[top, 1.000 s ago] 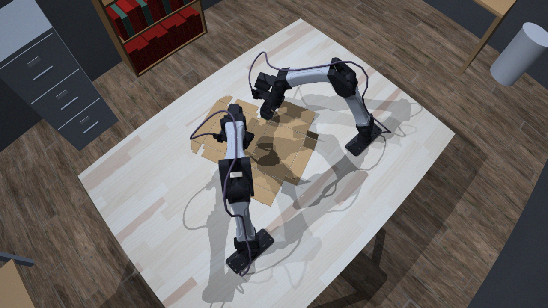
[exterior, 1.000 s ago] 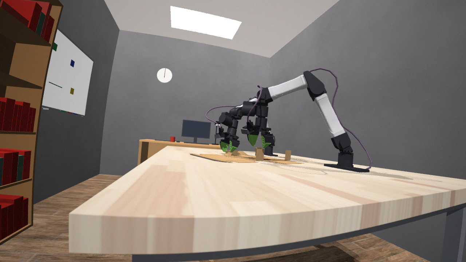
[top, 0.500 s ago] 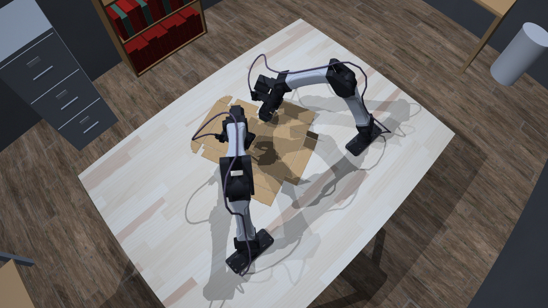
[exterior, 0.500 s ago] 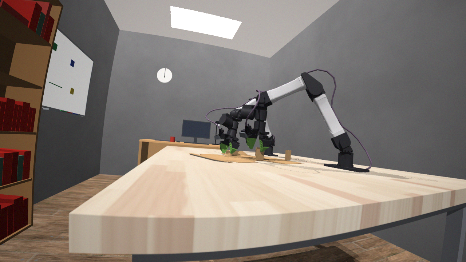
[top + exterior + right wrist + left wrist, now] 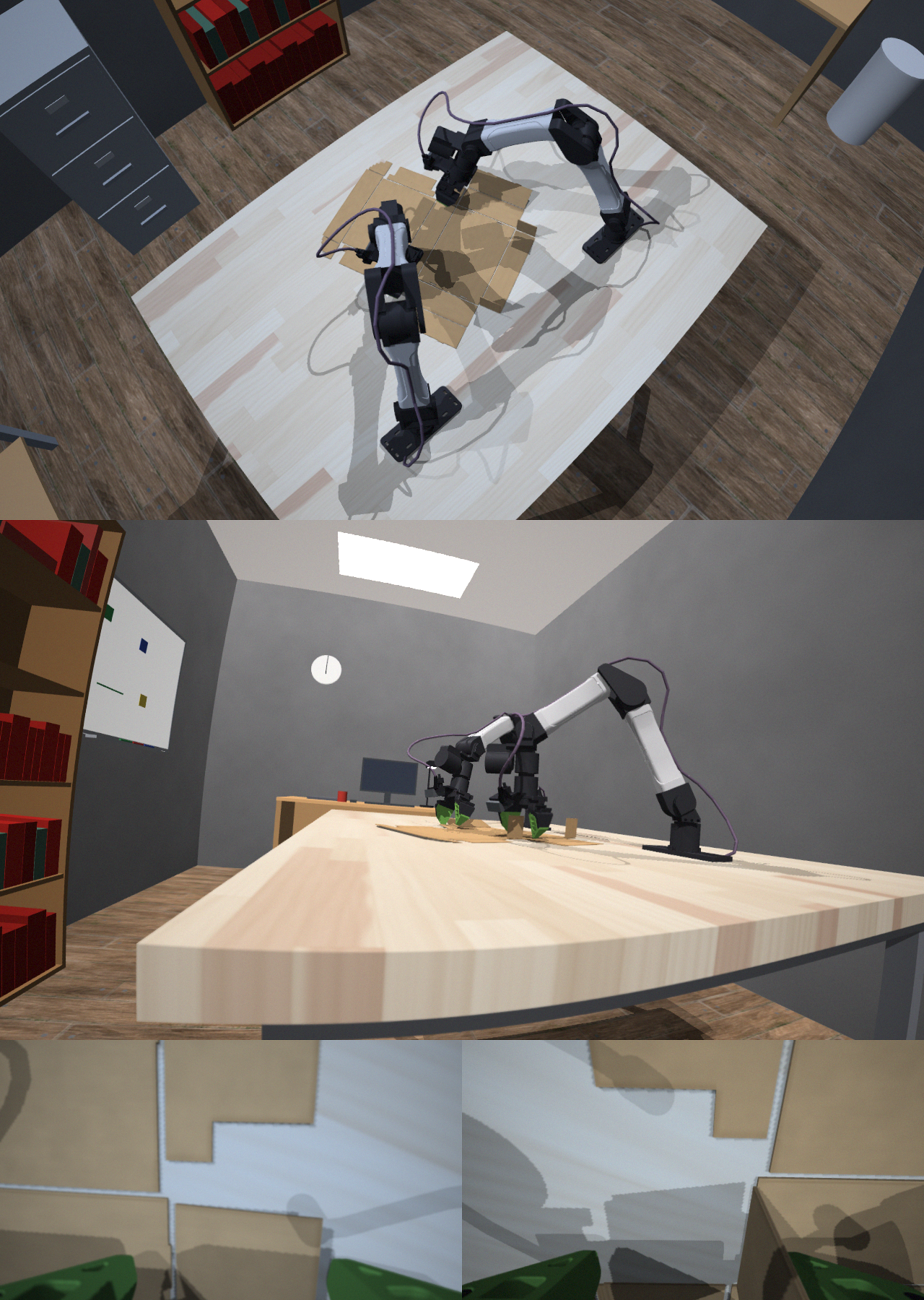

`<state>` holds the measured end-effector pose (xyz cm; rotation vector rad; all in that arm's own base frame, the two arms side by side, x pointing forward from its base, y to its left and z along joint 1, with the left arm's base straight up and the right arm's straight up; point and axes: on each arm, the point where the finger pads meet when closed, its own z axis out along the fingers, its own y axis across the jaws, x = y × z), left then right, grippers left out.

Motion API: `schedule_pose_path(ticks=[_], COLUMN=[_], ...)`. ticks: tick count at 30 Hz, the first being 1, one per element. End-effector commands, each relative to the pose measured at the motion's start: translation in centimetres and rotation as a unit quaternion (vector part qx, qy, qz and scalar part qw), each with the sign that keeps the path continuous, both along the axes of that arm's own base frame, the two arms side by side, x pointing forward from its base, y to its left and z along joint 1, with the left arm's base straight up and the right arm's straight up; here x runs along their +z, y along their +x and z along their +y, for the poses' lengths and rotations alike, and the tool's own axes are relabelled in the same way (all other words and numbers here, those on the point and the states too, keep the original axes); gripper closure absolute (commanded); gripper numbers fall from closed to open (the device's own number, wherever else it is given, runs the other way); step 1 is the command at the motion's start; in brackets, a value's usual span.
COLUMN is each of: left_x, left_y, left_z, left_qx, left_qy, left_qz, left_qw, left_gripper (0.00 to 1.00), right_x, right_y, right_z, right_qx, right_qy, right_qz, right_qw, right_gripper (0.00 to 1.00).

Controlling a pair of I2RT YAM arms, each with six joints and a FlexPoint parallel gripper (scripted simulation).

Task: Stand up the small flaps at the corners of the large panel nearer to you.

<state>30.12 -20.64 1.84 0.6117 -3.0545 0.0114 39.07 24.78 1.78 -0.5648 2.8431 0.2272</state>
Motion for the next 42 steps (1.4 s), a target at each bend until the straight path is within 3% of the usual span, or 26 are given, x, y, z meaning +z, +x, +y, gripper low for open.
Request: schedule_pose_path(ticks=[1,7,10,18,26,27,28,36,37,39,42], left_x=[1.1,1.9,-0.2,0.6,-0.6,-0.7,-0.7,-0.9,-1.2,-1.2,-1.2], left_y=[0.9,1.7,0.6,0.8,0.5,0.5,0.5,0.5,0.1,0.1,0.1], left_z=[0.3,-0.5,0.0,0.0,0.0,0.0,0.0,0.1,0.5,0.5,0.5], left_qx=[-0.007,-0.010,-0.007,-0.006,-0.007,-0.007,-0.007,-0.006,-0.006,-0.008,-0.008], left_qy=[-0.009,-0.017,0.014,0.016,0.050,0.055,0.060,0.071,0.076,0.076,0.076], left_qz=[-0.035,-0.049,-0.012,-0.019,0.003,0.005,0.007,0.012,0.019,0.019,0.019], left_qw=[0.999,0.999,1.000,1.000,0.999,0.998,0.998,0.997,0.997,0.997,0.997], left_gripper=[0.23,0.23,0.23,0.23,0.23,0.23,0.23,0.23,0.23,0.23,0.23], right_x=[-0.1,-0.7,0.4,0.3,0.2,-1.1,0.2,0.2,-1.3,-0.3,-1.2], right_y=[0.3,0.1,0.3,0.4,0.4,0.0,0.4,0.4,0.0,0.0,-0.1], right_z=[-0.2,-0.4,0.0,0.0,0.0,-0.5,0.0,0.0,-0.2,0.3,0.5], right_qx=[-0.008,-0.008,-0.004,-0.004,-0.004,-0.008,-0.004,-0.004,-0.007,-0.005,-0.005], right_qy=[-0.001,-0.005,0.004,0.004,0.004,-0.005,0.004,0.004,-0.006,-0.001,-0.003], right_qz=[-0.005,0.002,-0.007,-0.007,-0.007,0.003,-0.007,-0.007,0.003,-0.005,-0.001], right_qw=[1.000,1.000,1.000,1.000,1.000,1.000,1.000,1.000,1.000,1.000,1.000], right_gripper=[0.23,0.23,0.23,0.23,0.23,0.23,0.23,0.23,0.23,0.23,0.23])
